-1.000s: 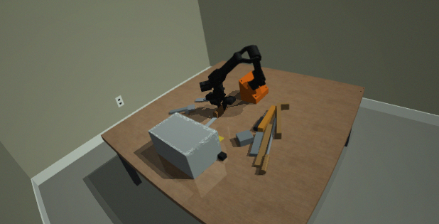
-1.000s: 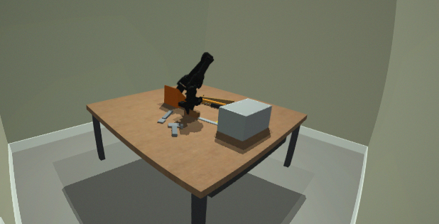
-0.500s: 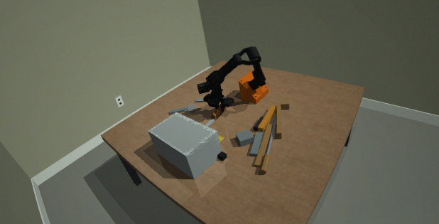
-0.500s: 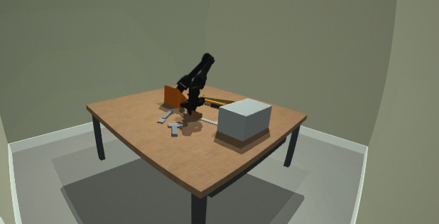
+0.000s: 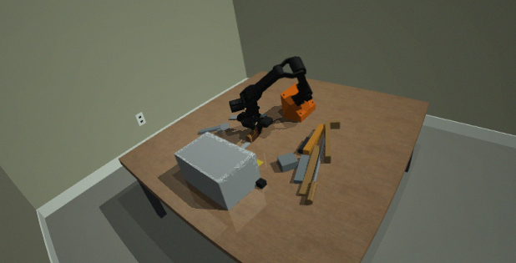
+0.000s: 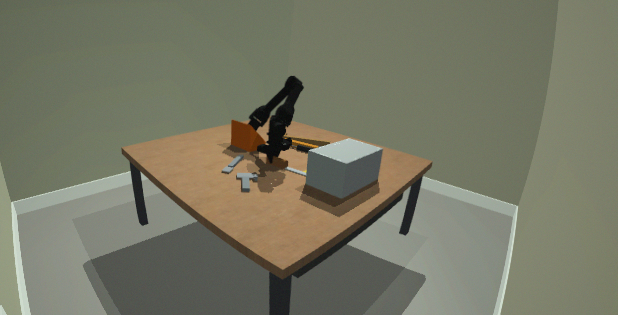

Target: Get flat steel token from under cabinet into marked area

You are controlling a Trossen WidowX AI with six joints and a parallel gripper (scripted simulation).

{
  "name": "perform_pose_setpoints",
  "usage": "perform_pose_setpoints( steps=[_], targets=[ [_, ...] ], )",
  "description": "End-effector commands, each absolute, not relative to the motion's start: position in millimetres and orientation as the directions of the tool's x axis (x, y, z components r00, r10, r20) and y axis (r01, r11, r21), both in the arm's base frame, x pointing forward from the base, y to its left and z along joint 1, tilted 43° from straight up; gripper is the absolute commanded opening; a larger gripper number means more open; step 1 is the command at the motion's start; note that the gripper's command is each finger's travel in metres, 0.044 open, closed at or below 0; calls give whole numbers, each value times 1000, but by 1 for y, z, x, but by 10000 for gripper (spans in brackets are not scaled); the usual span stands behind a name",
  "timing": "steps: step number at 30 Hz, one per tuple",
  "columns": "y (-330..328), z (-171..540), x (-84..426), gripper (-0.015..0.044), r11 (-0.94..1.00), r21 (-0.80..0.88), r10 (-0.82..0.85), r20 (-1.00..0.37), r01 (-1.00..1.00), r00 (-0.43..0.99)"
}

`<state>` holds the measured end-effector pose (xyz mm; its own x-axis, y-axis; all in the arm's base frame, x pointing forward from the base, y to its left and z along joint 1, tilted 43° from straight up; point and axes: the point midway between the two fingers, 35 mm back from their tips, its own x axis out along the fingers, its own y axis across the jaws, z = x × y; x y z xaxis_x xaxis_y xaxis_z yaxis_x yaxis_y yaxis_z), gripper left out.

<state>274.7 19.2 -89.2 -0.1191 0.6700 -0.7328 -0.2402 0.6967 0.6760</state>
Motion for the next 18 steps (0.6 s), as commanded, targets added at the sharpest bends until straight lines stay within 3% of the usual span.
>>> perform_pose_setpoints(
  steps=[1,18],
  targets=[
    [21,-89,281,0,698,674,668,-735,-242,-118],
    [26,-87,301,0,698,674,668,-735,-243,-117]
  ],
)
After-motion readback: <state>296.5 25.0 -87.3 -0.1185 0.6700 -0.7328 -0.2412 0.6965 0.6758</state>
